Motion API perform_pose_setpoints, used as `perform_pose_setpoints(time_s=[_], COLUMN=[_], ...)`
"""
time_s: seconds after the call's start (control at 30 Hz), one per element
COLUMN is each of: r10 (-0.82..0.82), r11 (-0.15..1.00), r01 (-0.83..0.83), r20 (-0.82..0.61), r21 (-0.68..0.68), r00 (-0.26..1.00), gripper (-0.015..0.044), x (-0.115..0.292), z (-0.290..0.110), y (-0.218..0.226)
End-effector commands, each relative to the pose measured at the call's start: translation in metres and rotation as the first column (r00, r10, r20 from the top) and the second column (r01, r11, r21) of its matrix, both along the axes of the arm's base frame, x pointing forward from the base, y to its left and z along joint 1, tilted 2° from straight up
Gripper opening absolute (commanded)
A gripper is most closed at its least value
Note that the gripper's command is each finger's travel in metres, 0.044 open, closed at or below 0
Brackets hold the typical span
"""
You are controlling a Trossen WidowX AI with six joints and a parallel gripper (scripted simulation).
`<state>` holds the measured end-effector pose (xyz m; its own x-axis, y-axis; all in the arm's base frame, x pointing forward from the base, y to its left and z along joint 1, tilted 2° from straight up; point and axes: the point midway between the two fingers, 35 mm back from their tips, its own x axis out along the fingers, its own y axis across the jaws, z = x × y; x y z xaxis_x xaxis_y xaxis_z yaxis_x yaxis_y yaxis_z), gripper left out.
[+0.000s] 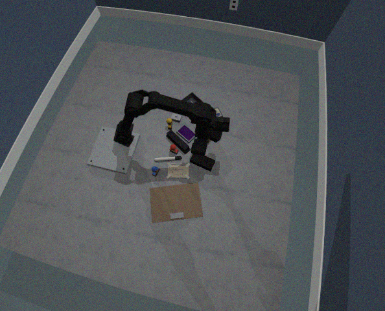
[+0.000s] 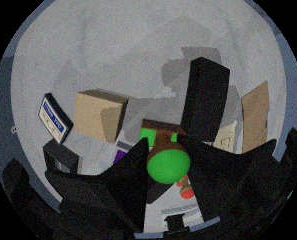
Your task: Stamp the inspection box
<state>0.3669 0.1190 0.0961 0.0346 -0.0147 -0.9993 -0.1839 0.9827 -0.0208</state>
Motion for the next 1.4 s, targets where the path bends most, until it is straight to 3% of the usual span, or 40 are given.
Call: perform_pose_setpoints(time_s=[0.0, 1.13, 1.37], r10=[0.0, 0.0, 0.0], r11=[1.0, 1.0, 1.0], r01=[0.0, 0.0, 0.0], r20=[-0.002, -0.002, -0.005], r21=[0.003, 0.005, 0.007], r00=[1.0, 1.0, 1.0], gripper=[0.0, 0.0, 0.0], x=[0.0, -0.003, -0.033], z=[0.002, 0.018, 0.019], y=[0.001, 0.001, 0.019])
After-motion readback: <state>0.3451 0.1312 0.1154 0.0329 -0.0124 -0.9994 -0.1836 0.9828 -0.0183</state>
